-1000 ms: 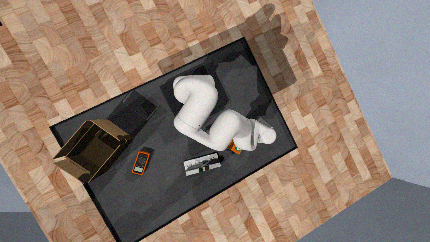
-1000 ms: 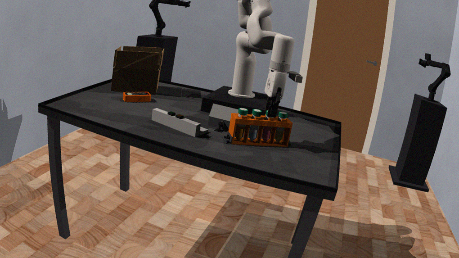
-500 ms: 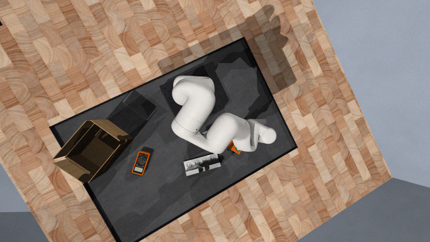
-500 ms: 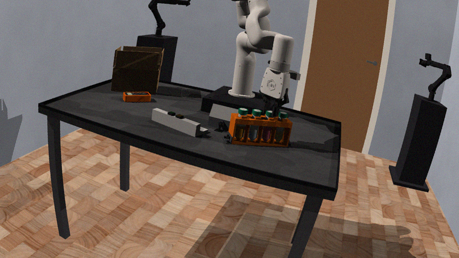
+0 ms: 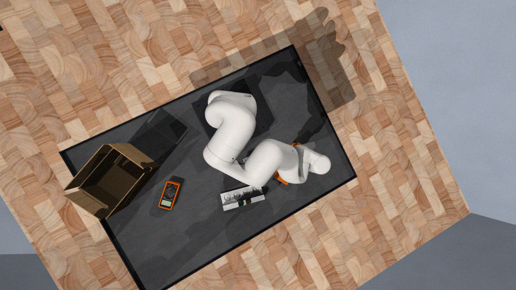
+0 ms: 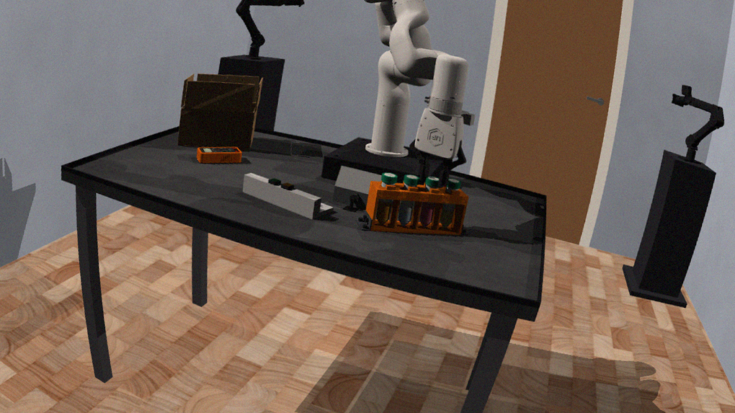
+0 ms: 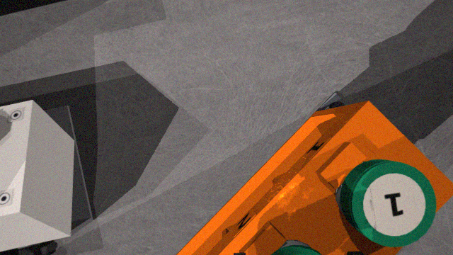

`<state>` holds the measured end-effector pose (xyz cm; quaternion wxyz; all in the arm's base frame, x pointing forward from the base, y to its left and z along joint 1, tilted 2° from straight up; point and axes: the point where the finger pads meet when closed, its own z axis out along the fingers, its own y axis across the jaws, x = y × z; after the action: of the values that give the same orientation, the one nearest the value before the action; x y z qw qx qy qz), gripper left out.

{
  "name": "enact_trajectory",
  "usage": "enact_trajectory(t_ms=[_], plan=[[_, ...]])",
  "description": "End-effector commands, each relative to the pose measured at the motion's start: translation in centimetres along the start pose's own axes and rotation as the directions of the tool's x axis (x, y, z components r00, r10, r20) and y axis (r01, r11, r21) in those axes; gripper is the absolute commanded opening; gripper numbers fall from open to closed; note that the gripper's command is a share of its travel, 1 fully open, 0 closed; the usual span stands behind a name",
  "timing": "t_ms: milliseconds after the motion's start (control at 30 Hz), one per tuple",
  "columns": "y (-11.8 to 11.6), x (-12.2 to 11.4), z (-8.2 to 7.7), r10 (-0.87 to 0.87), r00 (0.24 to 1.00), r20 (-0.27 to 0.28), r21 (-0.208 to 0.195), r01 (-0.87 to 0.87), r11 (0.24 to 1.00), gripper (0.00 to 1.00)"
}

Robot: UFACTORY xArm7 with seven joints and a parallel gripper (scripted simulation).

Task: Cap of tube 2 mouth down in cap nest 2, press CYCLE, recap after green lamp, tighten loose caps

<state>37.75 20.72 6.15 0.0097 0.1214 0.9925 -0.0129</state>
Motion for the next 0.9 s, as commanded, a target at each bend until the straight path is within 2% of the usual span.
enact_trajectory(t_ms=[0, 167, 200, 267, 367, 433, 600, 767, 833, 867], plan=[[0.14, -0.04, -0.12, -0.003, 1.000, 0.002, -0.003, 0.003, 1.000, 0.46], [0.14, -0.04, -0.12, -0.003, 1.000, 0.002, -0.003, 0.003, 1.000, 0.46], [0.13, -0.04, -0.12, 0.081, 0.997, 0.002, -0.003, -0.081, 0.997, 0.46], [0.13, -0.04, -0.12, 0.081, 0.997, 0.002, -0.003, -0.081, 0.997, 0.46], [0.13, -0.04, -0.12, 0.325, 0.946, 0.001, -0.003, -0.325, 0.946, 0.46], [0.13, -0.04, -0.12, 0.401, 0.916, 0.000, -0.004, -0.401, 0.916, 0.46], [0.13, -0.05, -0.12, 0.614, 0.789, -0.001, -0.004, -0.614, 0.789, 0.46], [0.14, -0.05, -0.12, 0.787, 0.617, -0.003, -0.004, -0.787, 0.617, 0.46], [0.14, -0.05, -0.12, 0.787, 0.617, -0.003, -0.004, -0.787, 0.617, 0.46], [0.13, -0.04, -0.13, 0.847, 0.532, -0.001, -0.003, -0.847, 0.532, 0.46]])
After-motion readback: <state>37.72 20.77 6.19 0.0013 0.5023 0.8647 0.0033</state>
